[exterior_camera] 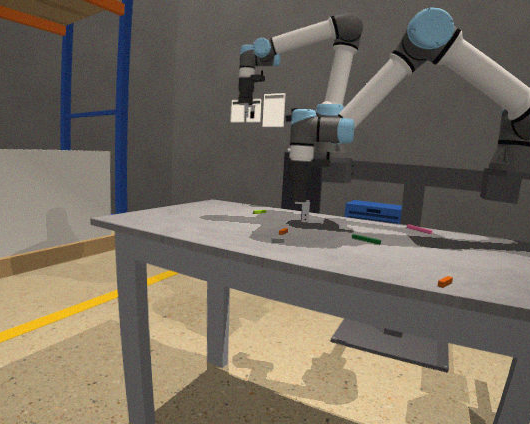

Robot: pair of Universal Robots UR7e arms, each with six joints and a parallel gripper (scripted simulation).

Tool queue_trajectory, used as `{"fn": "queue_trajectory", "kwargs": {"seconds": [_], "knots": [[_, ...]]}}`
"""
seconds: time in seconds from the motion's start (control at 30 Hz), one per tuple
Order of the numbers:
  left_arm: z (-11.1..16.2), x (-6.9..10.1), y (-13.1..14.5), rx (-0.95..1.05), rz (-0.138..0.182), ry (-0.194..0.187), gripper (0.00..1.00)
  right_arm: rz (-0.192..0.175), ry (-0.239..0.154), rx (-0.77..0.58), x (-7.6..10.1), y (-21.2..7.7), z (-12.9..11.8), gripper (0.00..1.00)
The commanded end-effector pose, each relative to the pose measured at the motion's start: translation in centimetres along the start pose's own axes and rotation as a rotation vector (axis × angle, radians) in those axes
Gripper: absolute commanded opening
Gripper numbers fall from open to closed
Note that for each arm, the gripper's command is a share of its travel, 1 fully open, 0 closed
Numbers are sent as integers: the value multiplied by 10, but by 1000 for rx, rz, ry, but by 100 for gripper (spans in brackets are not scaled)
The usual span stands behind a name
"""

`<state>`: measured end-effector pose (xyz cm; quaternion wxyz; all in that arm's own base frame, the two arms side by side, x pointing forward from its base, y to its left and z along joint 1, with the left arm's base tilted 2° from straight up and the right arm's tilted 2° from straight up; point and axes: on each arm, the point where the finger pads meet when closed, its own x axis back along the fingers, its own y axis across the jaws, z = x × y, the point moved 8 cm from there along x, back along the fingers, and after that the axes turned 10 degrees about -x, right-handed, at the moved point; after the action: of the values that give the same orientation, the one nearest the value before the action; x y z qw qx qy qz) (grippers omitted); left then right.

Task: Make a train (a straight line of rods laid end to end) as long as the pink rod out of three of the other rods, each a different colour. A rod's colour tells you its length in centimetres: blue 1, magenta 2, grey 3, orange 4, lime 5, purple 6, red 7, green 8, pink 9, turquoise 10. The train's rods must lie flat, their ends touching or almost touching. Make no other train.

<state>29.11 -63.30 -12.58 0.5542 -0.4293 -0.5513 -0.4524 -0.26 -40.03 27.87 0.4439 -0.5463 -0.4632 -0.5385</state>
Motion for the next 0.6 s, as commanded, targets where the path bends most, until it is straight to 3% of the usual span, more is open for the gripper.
{"fn": "queue_trajectory", "kwargs": {"seconds": [0.0,0.47,0.5,0.57], "knots": [[-1,1,0,0,0,-3,54,-1,-2,0,1,0,0,100],[-1,1,0,0,0,-3,54,-1,-2,0,1,0,0,100],[-1,1,0,0,0,-3,24,-1,-2,0,1,0,0,100],[-1,1,0,0,0,-3,24,-1,-2,0,1,0,0,100]]}}
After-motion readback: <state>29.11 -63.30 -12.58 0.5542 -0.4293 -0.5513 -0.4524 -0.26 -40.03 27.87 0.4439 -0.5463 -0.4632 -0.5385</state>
